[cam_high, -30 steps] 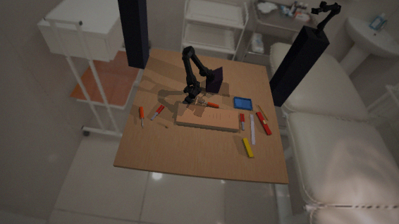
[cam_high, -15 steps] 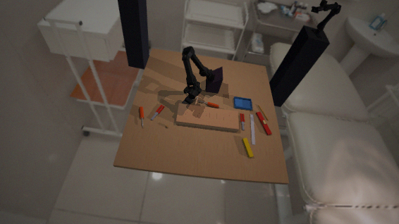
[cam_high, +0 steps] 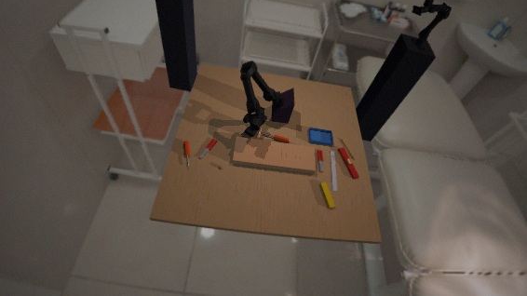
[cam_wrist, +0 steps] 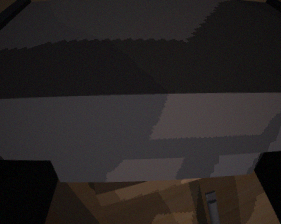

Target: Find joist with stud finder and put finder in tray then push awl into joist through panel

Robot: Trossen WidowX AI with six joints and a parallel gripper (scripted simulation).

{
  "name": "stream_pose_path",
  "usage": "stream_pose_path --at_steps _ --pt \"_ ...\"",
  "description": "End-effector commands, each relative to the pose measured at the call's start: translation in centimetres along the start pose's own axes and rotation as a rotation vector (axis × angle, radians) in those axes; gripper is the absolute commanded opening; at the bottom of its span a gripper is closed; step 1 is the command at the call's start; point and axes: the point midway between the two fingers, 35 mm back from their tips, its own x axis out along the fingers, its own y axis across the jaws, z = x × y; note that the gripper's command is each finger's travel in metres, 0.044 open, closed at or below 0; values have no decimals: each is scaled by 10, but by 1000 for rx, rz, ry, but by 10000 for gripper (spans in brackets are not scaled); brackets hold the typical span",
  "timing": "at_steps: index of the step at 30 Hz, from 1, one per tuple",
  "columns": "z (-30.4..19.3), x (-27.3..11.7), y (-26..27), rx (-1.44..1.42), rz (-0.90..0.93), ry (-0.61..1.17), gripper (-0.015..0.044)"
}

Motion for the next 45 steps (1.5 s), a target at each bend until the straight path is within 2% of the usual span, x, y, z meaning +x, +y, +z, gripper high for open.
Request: stream_pose_path --at_steps 1,29,45 --pt "1 -9 5 14 14 4 0" --pt "6 -51 4 13 14 3 0" --pt "8 -49 1 7 -1 73 0"
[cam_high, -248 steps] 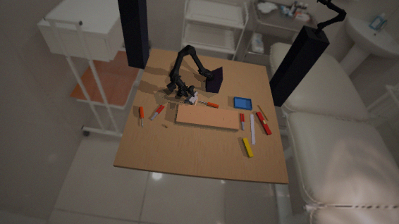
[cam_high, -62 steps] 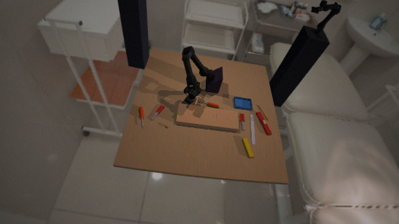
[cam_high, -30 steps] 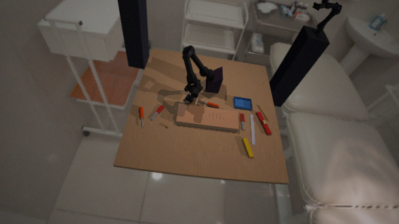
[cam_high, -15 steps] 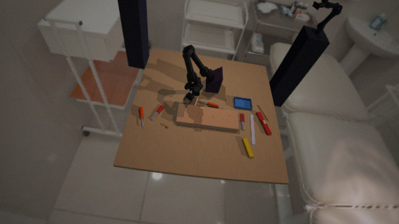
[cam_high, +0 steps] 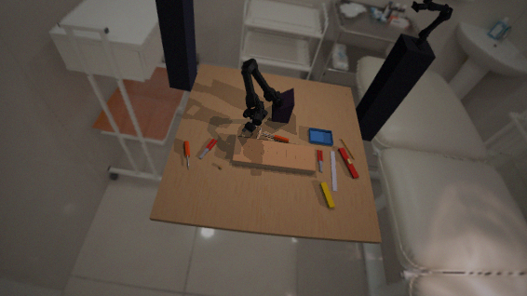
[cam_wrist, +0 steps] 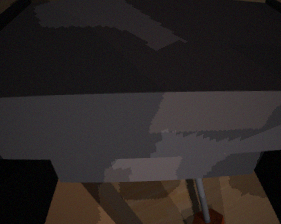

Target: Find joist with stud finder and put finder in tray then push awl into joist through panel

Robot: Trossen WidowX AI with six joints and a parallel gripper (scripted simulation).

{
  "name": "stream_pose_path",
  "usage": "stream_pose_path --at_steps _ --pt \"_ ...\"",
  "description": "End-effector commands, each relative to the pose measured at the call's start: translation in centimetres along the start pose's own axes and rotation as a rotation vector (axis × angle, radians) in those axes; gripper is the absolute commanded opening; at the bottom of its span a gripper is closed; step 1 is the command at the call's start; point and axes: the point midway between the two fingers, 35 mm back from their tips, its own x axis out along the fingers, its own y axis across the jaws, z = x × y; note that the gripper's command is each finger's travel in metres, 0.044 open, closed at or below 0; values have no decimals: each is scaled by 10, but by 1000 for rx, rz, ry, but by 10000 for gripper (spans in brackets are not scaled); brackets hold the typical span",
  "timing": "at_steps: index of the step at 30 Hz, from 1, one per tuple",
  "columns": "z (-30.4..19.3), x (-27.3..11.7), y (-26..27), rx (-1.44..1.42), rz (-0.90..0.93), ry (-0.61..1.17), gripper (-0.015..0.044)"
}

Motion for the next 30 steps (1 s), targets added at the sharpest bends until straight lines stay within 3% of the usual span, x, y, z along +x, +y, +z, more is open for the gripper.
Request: stream_pose_path --at_steps 1,30 --pt "1 0 0 -2 3 35 0" --pt "5 3 -2 -12 -9 218 0"
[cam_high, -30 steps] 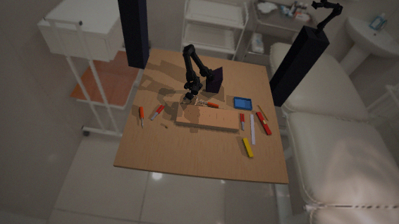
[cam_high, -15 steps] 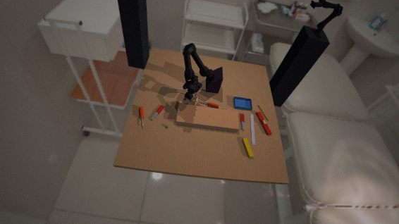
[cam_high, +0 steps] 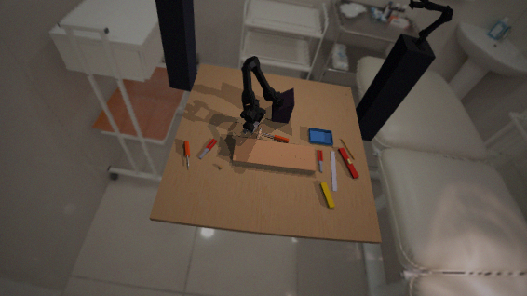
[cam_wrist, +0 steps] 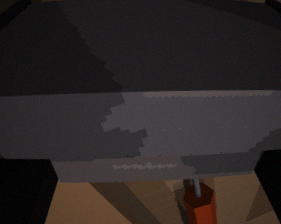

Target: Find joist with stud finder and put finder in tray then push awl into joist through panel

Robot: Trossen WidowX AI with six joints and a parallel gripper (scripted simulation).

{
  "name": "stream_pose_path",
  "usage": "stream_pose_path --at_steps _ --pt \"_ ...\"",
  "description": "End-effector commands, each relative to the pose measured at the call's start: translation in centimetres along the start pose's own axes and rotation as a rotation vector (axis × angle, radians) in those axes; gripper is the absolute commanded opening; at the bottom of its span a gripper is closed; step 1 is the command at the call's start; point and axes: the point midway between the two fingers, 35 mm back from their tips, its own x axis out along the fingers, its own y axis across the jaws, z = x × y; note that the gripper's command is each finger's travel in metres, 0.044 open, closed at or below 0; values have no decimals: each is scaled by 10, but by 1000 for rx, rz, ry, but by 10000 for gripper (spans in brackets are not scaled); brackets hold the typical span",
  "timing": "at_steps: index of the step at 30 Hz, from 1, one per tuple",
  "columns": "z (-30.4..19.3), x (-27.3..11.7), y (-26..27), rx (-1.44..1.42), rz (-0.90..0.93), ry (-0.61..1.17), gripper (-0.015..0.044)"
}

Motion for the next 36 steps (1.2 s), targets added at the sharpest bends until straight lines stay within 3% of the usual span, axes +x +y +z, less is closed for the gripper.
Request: stream_pose_path --at_steps 1,36 --pt "1 -1 1 -3 9 34 0" --pt "6 -1 1 -11 11 228 0"
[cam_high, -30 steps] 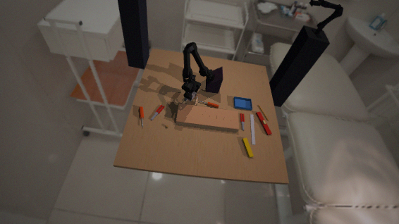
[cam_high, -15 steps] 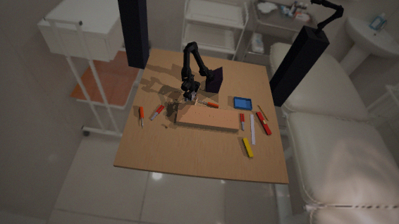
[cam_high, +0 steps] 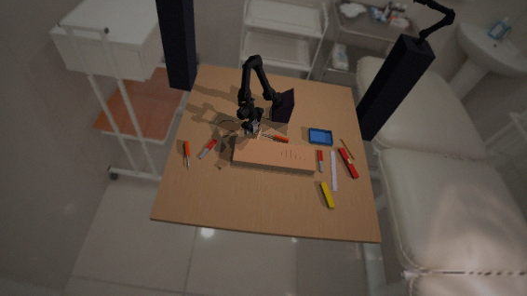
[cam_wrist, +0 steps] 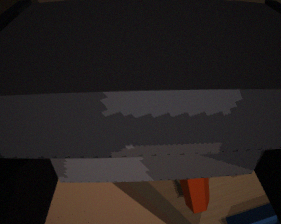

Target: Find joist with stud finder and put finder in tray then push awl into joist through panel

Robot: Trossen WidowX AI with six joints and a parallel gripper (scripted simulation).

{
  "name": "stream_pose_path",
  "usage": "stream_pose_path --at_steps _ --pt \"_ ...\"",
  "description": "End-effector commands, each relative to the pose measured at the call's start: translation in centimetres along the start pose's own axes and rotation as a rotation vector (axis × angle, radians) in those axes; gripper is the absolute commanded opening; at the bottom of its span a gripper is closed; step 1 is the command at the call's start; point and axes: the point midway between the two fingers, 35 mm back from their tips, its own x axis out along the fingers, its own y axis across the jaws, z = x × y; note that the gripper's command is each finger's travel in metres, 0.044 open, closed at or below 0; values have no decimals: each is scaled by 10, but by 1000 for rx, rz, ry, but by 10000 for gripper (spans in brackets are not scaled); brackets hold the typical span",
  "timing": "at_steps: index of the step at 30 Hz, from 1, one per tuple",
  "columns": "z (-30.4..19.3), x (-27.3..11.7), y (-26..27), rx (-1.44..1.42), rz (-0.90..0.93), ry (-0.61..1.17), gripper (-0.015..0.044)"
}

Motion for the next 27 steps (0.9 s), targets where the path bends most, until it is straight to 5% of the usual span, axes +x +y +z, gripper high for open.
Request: stream_pose_path --at_steps 1,27 --pt "0 -3 3 -4 17 31 0" --pt "4 -2 3 -11 14 160 0"
